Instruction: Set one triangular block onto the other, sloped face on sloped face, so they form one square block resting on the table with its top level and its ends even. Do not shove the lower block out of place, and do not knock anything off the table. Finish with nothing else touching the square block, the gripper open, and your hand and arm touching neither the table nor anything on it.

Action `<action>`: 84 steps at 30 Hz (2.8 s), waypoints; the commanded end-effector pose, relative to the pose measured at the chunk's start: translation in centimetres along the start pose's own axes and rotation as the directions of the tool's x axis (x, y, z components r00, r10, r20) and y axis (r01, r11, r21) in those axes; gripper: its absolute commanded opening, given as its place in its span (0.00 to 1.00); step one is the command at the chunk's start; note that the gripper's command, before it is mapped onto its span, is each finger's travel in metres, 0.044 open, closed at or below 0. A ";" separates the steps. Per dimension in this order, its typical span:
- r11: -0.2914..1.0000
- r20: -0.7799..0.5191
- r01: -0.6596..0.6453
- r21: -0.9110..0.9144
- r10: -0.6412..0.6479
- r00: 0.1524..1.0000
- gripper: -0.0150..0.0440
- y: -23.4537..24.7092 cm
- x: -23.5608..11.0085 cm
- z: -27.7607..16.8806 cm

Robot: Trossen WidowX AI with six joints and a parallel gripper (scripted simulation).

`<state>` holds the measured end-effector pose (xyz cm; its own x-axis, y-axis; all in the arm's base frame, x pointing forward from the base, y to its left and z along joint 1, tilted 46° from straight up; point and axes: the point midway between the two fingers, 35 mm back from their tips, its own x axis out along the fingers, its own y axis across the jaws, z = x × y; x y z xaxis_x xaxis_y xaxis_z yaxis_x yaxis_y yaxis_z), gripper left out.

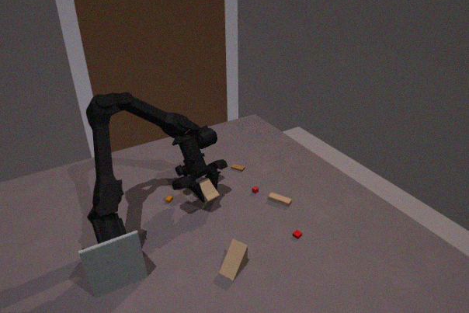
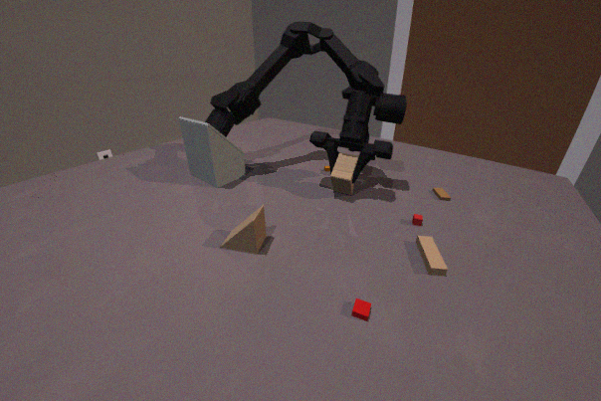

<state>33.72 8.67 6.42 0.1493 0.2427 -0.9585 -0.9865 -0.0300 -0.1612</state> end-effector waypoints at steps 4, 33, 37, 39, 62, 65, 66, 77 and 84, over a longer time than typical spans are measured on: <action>1.000 -0.184 0.010 0.002 -0.010 0.983 0.25 -0.2 -0.9 1.2; 1.000 -0.252 0.003 0.001 -0.003 0.968 1.00 0.0 -0.9 1.8; 1.000 -0.253 0.003 0.001 -0.003 0.968 1.00 -0.1 -1.8 1.2; 1.000 -0.254 0.003 0.002 -0.002 0.967 1.00 -0.3 -4.0 -0.2; 1.000 -0.225 0.015 0.009 -0.013 0.974 1.00 0.1 -10.7 9.9; 1.000 -0.225 0.015 0.009 -0.012 0.974 1.00 0.0 -9.6 9.8; 1.000 -0.225 0.015 0.009 -0.012 0.974 1.00 -0.1 -8.8 9.6; 1.000 -0.227 0.013 0.009 -0.010 0.974 1.00 0.1 -1.1 7.8; 1.000 -0.227 0.013 0.009 -0.010 0.974 1.00 0.0 -0.9 7.6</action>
<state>32.96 15.99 9.48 0.1714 0.0196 -0.9850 -0.9850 -0.0150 -0.1717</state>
